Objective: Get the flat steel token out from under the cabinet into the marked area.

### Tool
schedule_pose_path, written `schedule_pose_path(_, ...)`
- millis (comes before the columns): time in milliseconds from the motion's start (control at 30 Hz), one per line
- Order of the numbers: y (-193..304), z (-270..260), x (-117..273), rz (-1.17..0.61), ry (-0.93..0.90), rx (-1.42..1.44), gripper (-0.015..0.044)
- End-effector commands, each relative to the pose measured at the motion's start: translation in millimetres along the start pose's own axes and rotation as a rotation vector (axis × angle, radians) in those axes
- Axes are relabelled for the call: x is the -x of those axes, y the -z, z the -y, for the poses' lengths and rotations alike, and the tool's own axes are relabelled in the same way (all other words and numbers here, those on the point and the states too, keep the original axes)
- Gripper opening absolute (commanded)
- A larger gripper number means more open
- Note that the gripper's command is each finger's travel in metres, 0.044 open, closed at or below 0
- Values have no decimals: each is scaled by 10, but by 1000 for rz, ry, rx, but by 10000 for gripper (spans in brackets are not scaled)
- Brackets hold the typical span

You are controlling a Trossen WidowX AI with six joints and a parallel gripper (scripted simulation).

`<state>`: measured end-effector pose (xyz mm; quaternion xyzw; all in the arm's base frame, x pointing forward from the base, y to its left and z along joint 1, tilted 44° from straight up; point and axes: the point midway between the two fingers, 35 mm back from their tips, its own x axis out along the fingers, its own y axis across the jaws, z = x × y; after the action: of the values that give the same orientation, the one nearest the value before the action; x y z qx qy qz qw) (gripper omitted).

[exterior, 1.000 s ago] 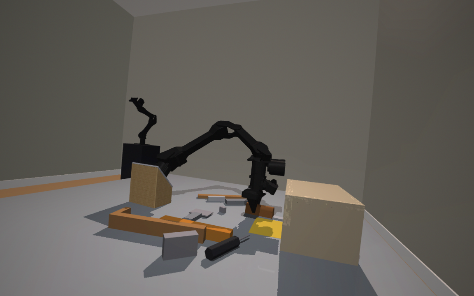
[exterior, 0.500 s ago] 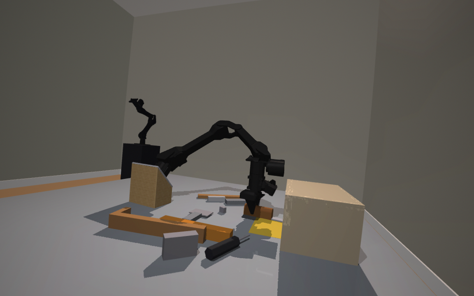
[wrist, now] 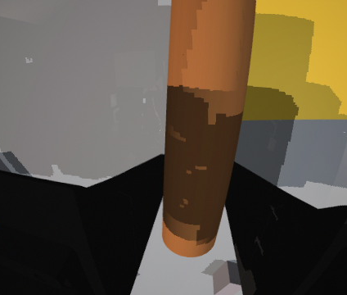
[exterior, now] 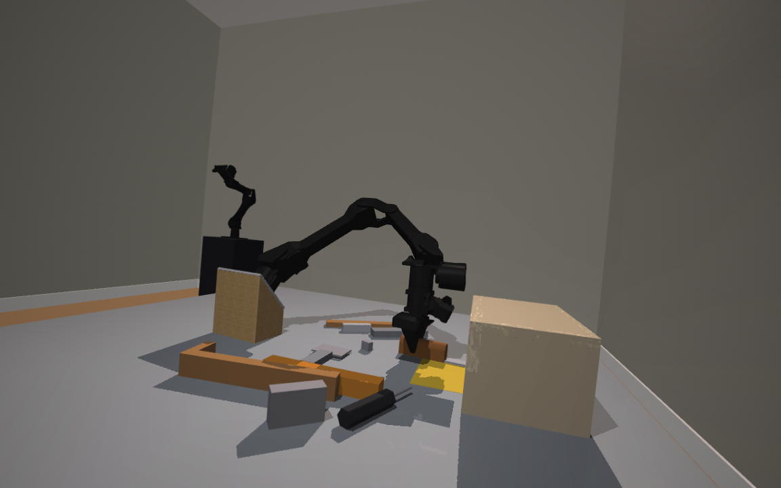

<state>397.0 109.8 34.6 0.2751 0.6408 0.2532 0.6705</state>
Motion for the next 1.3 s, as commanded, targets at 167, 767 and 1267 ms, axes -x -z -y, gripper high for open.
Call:
schedule_pose_path(167, 96, 8, -12, -3, 3, 0, 0)
schedule_pose_path(767, 266, -5, -12, -4, 3, -1, 0)
schedule_pose_path(1267, 413, -15, -13, -5, 3, -1, 0)
